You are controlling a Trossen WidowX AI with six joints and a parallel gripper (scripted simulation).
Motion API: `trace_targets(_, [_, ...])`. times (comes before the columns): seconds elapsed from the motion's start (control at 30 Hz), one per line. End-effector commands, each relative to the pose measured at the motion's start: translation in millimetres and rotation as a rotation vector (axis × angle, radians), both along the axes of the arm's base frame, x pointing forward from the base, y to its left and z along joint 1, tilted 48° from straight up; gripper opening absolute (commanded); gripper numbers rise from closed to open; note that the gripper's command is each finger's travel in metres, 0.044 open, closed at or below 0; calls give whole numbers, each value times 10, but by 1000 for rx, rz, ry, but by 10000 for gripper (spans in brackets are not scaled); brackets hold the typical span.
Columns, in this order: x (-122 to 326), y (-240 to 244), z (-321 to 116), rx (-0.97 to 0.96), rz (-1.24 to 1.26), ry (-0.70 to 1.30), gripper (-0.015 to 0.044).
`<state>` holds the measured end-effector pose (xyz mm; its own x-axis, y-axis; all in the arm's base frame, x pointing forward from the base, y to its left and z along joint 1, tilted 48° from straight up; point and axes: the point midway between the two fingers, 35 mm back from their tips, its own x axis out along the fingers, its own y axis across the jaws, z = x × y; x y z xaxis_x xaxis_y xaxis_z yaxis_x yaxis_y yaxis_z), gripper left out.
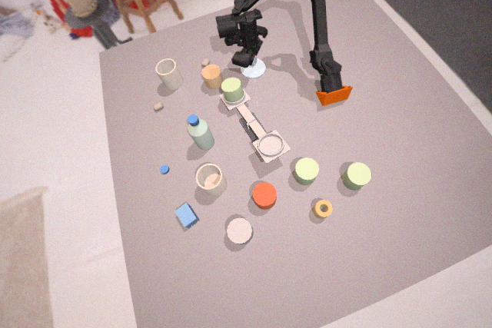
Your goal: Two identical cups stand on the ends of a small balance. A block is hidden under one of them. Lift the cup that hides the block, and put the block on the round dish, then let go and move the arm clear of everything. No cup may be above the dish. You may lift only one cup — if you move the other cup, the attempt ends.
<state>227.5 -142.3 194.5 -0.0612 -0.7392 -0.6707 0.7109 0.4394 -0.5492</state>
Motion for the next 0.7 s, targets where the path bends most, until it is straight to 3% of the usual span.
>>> trace_targets(0.0, [-25, -74, -63, -7, 3, 5, 0])
trace_targets(0.57, [-39, -228, -198, -8, 3, 4, 0])
trace_targets(0.67, [-27, -208, -161, -9, 0, -2, 79])
